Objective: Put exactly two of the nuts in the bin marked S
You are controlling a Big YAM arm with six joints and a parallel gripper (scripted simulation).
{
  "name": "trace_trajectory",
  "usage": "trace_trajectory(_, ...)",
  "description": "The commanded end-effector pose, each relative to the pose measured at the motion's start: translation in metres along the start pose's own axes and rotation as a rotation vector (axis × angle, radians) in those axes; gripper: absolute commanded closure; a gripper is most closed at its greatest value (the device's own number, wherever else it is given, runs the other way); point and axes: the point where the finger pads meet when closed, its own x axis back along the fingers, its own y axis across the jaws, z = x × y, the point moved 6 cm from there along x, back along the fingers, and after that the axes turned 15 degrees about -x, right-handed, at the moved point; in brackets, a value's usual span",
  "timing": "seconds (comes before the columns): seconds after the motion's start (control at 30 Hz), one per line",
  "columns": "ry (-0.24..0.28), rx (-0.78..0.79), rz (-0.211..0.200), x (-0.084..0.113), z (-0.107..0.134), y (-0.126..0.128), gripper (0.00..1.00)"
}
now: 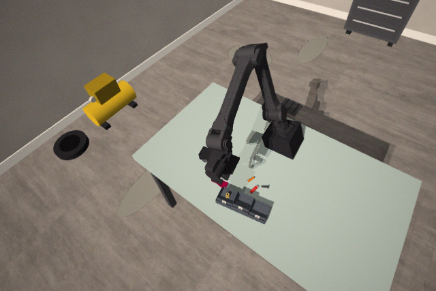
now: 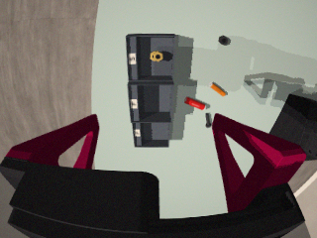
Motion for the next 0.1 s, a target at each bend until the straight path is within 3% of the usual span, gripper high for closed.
trace_trajectory(0.0, 0.006, -0.011, -0.044, 0.0173, -0.0022, 0.0096, 0.00)
trace_trajectory(0.07, 0.006, -0.011, -0.044, 0.0173, -0.0022, 0.0096, 0.00)
